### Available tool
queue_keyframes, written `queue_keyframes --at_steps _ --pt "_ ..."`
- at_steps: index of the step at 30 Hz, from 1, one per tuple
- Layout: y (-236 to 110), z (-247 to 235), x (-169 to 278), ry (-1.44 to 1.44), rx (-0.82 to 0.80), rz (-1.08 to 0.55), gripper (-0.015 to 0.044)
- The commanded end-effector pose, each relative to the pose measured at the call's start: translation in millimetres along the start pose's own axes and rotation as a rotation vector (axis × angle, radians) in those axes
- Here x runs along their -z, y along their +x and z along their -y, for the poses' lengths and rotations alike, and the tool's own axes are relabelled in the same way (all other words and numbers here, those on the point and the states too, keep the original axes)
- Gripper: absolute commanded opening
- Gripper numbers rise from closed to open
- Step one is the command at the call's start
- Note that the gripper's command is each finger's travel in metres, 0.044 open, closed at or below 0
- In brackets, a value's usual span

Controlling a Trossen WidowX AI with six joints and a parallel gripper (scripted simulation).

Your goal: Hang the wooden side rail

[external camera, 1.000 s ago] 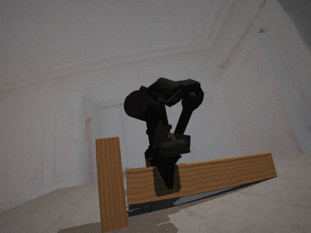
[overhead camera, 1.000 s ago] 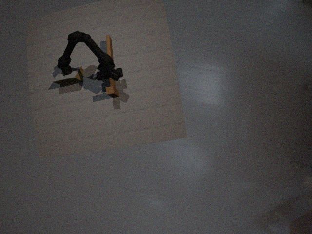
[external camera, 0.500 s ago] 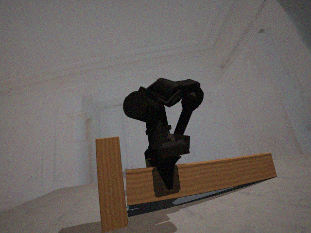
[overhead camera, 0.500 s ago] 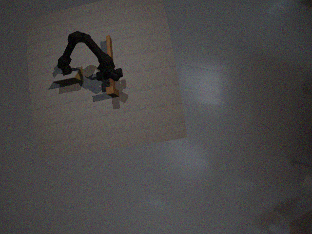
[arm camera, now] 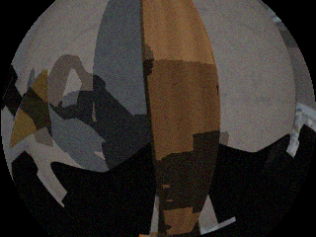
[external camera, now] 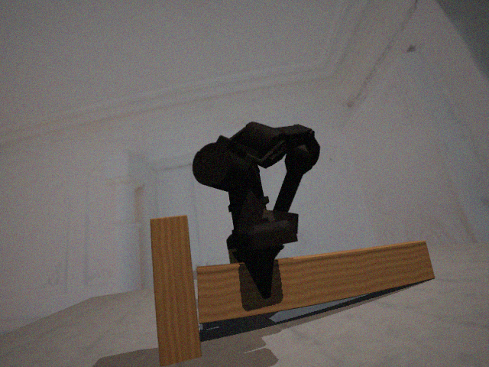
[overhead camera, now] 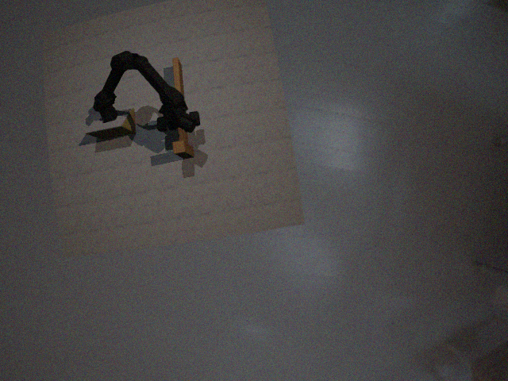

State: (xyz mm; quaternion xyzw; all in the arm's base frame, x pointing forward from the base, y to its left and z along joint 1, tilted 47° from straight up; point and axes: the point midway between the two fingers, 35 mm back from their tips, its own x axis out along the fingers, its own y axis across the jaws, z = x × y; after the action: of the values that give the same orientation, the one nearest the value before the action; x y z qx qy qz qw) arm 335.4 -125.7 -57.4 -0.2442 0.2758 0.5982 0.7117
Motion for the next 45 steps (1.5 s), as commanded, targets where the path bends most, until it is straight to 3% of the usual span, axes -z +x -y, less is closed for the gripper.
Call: queue_keyframes --at_steps 1,45 --pt "-7.1 2.9 4.1 -0.001 0.017 -0.009 0.0" --pt "-0.7 3.3 4.3 -0.001 0.017 -0.008 0.0"
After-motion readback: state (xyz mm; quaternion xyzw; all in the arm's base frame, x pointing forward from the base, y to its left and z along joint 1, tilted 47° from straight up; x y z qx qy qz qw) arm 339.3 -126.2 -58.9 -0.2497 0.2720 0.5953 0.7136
